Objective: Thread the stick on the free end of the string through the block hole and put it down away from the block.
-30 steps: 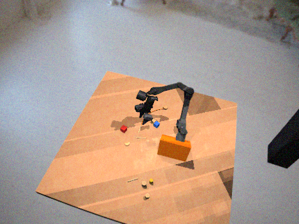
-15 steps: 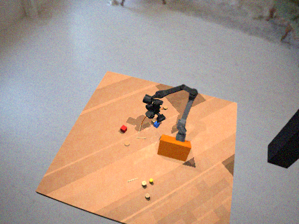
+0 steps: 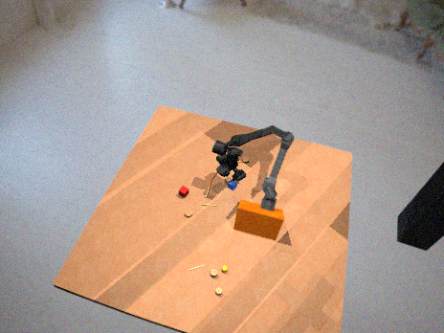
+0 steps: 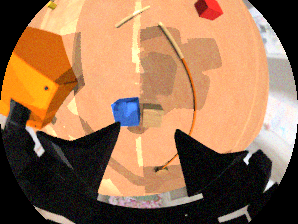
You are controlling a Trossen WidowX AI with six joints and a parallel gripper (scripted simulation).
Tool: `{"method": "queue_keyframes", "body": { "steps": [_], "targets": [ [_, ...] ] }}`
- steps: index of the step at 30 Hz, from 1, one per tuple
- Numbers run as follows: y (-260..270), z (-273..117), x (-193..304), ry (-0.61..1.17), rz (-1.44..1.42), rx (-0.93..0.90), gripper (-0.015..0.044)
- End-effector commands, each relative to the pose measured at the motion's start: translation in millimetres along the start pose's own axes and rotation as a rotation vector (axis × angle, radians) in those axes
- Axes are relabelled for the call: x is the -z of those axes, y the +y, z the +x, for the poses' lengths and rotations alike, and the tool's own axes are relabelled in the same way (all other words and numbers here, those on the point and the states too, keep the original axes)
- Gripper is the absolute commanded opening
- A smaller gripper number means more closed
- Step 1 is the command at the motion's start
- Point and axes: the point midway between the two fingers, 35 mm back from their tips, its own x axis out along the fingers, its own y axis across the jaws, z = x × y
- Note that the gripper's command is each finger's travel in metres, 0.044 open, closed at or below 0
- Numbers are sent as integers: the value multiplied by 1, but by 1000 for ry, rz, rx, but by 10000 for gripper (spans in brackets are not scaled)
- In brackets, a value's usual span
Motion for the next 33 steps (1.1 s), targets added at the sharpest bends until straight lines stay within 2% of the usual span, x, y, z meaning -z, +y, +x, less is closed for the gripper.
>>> {"method": "queue_keyframes", "body": {
  "steps": [1, 9, 18, 33],
  "targets": [
    [0, 0, 0, 0, 0, 0, 240],
    [0, 0, 0, 0, 0, 0, 240],
    [0, 0, 0, 0, 0, 0, 3],
    [0, 0, 0, 0, 0, 0, 0]
  ]
}}
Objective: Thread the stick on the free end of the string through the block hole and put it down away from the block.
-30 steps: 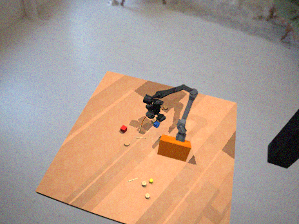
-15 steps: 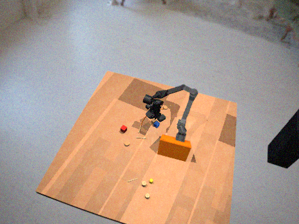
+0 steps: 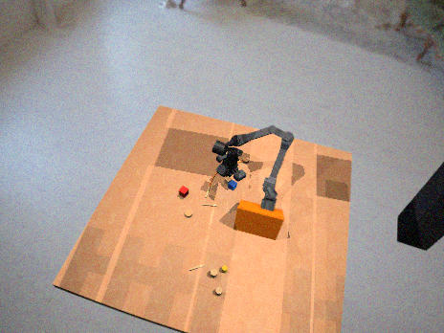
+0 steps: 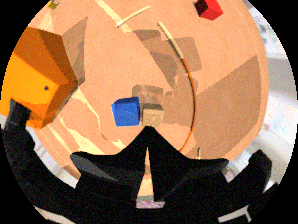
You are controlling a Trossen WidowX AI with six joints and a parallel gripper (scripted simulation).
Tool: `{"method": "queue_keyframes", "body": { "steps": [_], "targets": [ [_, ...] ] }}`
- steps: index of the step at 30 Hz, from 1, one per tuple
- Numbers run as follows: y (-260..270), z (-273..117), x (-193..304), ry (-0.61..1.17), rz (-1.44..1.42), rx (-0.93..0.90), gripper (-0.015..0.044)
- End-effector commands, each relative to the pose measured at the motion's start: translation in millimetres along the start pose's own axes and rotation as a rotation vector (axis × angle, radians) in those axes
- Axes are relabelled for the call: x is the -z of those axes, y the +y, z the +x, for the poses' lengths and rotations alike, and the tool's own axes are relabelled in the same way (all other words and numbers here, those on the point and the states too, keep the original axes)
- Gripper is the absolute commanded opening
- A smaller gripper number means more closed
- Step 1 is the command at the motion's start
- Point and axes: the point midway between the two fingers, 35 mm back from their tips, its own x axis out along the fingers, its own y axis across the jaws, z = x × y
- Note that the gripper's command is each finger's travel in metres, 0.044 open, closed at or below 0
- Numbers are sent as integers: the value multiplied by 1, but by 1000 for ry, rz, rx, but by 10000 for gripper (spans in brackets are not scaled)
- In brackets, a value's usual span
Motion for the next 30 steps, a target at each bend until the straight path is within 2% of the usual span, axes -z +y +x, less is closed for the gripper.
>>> {"method": "queue_keyframes", "body": {
  "steps": [1, 2, 11, 12, 13, 15, 22, 27, 30],
  "targets": [
    [0, 0, 0, 0, 0, 0, 0],
    [0, 0, 0, 0, 0, 0, 0],
    [0, 0, 0, 0, 0, 0, 236],
    [0, 0, 0, 0, 0, 0, 240],
    [0, 0, 0, 0, 0, 0, 240],
    [1, 0, 3, 0, 69, 0, 187],
    [17, -1, 32, 1, 805, 2, 3],
    [31, 0, 51, 2, 1345, 6, 0],
    [35, 0, 56, 2, 1501, 8, 0]
  ]
}}
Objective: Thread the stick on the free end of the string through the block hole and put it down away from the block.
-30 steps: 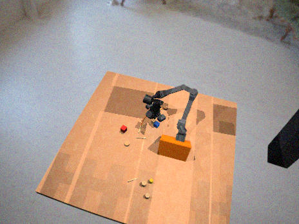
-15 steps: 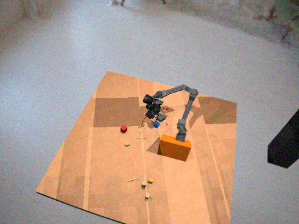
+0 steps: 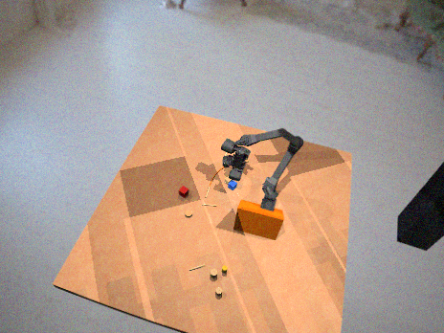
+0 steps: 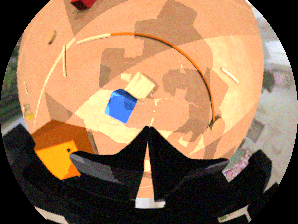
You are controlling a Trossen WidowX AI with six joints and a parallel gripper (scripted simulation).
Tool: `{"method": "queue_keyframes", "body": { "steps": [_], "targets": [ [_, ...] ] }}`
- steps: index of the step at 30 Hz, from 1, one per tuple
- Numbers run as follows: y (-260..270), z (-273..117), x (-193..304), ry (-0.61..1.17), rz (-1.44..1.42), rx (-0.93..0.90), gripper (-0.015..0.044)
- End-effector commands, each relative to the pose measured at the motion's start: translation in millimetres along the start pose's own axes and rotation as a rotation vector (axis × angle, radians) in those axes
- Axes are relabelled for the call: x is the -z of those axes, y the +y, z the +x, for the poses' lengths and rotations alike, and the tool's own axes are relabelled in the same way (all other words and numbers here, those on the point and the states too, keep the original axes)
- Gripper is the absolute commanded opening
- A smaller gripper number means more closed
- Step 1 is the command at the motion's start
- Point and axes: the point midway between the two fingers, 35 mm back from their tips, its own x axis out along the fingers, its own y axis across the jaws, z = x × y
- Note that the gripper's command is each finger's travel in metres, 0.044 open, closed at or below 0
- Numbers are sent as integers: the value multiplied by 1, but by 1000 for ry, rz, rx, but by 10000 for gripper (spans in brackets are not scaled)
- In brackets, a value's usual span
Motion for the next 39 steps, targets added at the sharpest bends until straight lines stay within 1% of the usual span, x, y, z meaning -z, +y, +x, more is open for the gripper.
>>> {"method": "queue_keyframes", "body": {
  "steps": [1, 13, 39],
  "targets": [
    [-4, 1, 23, 4, 526, -5, 0],
    [-4, 2, 23, 4, 526, -5, 0],
    [-4, 43, 23, 4, 526, -4, 0]
  ]
}}
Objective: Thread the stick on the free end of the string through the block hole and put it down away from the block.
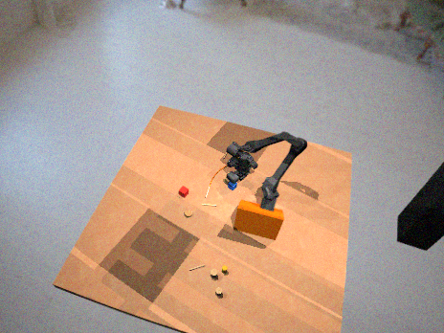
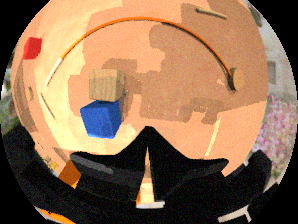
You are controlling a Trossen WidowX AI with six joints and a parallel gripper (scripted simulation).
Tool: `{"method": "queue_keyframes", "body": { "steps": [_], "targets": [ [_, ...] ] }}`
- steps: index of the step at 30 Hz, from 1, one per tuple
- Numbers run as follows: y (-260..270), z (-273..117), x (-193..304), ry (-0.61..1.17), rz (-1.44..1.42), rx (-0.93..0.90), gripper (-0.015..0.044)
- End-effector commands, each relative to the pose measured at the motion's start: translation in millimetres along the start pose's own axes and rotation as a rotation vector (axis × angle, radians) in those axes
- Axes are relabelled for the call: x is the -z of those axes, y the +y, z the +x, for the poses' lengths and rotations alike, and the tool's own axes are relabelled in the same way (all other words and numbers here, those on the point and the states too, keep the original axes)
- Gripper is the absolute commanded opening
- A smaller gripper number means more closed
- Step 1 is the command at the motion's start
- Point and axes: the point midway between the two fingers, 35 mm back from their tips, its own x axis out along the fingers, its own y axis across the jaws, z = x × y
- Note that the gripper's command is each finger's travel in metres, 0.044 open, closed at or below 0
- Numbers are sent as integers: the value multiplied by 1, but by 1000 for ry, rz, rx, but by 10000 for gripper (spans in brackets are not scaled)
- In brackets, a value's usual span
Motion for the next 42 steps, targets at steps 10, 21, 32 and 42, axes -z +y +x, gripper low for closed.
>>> {"method": "queue_keyframes", "body": {
  "steps": [10, 21, 32, 42],
  "targets": [
    [7, 10, 0, 1, -5, -6, 0],
    [26, 10, -1, 5, -4, -11, 0],
    [44, 11, -2, 7, -4, -13, 0],
    [61, 11, -1, 7, -4, -12, 0]
  ]
}}
